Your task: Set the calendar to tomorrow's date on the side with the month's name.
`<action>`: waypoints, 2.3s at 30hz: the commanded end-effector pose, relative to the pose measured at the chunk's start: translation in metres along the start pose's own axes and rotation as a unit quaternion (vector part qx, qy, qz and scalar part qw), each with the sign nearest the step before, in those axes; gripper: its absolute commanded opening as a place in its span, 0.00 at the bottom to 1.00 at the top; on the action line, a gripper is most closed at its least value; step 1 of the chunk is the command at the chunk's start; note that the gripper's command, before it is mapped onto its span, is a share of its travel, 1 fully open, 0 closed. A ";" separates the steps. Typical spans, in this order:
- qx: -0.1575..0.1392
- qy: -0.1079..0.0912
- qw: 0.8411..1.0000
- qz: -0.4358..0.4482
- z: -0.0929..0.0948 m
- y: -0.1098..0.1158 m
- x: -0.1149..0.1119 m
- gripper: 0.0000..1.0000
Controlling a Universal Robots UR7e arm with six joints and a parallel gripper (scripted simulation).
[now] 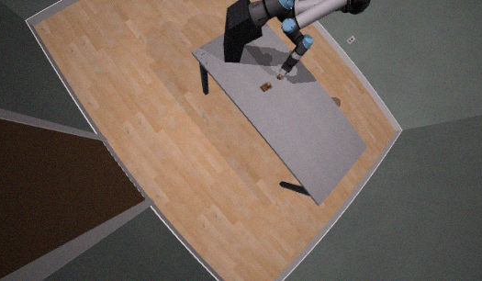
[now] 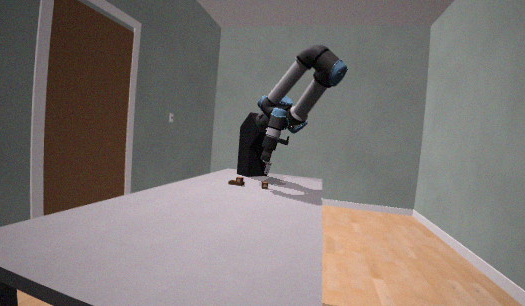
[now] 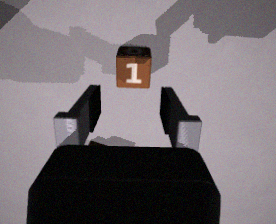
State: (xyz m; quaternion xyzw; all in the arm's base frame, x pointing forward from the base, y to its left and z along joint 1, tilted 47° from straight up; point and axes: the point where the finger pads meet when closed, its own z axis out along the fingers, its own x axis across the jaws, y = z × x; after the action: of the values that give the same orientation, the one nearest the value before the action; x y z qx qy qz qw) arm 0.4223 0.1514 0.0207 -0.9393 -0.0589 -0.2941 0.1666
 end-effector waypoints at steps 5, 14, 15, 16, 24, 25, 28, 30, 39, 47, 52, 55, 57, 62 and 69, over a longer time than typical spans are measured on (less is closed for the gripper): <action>-0.021 0.004 1.000 0.002 0.000 0.000 0.001 0.90; -0.046 -0.003 0.999 0.001 0.002 0.000 -0.002 0.90; -0.046 -0.003 0.999 0.001 0.002 0.000 -0.002 0.90; -0.046 -0.003 0.999 0.001 0.002 0.000 -0.002 0.90; -0.101 -0.007 0.995 0.001 0.004 -0.001 -0.003 0.90; -0.108 -0.006 0.994 0.001 0.003 -0.001 -0.003 0.90; -0.126 -0.003 0.992 0.002 0.002 -0.002 -0.002 0.90; -0.136 -0.001 0.991 0.002 0.002 -0.002 -0.001 0.90; -0.151 0.003 0.989 0.003 0.000 -0.003 0.001 0.90; -0.156 0.002 0.988 0.003 0.001 -0.003 0.000 0.90; -0.165 0.000 0.986 0.004 0.002 -0.002 -0.001 0.90; -0.180 -0.003 0.984 0.005 0.003 -0.002 -0.002 0.90; -0.192 -0.005 0.981 0.005 0.004 -0.002 -0.002 0.90; -0.226 -0.006 0.974 0.006 0.004 -0.002 -0.003 0.90; -0.256 -0.002 0.967 0.005 0.003 -0.004 -0.001 0.90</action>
State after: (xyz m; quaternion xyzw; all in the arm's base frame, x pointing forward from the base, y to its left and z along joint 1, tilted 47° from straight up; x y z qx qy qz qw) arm 0.4221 0.1556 0.0180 -0.9532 0.0132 -0.2974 -0.0528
